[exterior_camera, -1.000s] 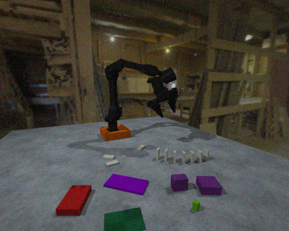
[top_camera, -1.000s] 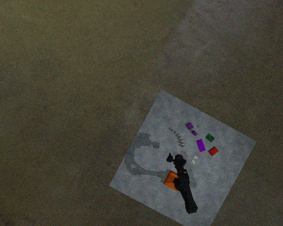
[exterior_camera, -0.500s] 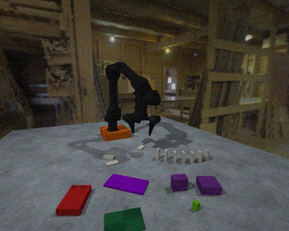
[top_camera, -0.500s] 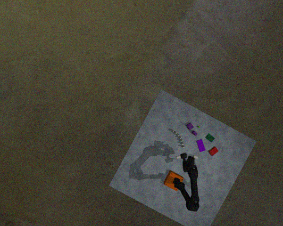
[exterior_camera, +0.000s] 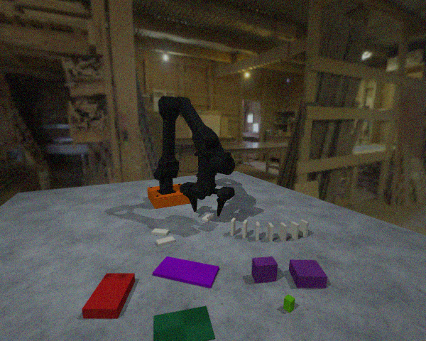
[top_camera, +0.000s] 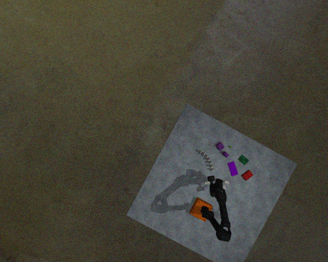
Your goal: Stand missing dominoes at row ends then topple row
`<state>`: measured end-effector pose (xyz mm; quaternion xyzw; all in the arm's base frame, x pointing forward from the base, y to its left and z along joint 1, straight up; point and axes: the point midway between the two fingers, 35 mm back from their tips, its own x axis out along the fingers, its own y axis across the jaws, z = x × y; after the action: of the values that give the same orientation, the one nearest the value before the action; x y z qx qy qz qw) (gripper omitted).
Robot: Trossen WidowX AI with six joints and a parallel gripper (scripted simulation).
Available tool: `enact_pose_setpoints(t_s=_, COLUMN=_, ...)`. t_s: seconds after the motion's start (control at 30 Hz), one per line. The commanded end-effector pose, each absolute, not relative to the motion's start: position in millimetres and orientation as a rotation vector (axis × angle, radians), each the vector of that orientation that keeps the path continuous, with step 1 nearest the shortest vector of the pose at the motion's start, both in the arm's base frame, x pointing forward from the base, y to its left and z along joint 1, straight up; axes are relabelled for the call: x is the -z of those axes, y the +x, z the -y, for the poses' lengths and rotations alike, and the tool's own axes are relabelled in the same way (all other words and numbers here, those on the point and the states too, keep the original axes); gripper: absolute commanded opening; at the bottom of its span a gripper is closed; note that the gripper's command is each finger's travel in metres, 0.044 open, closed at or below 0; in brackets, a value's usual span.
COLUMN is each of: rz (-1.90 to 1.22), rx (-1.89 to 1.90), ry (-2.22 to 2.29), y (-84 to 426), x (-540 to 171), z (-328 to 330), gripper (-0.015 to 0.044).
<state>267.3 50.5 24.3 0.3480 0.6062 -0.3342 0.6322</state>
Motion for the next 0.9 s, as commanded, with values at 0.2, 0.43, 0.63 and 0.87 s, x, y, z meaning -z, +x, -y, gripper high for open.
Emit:
enact_pose_setpoints(t_s=0.2, rz=-1.393, rx=0.771, ry=0.801, y=264, x=-5, z=-48, gripper=0.0440)
enact_pose_setpoints(t_s=0.43, rz=-1.393, rx=0.771, ry=0.801, y=264, x=5, z=-48, gripper=0.0440)
enact_pose_setpoints(t_s=0.63, rz=-1.393, rx=0.771, ry=0.801, y=264, x=5, z=-48, gripper=0.0414)
enact_pose_setpoints(t_s=0.87, rz=-1.393, rx=0.771, ry=0.801, y=264, x=5, z=-48, gripper=0.0230)
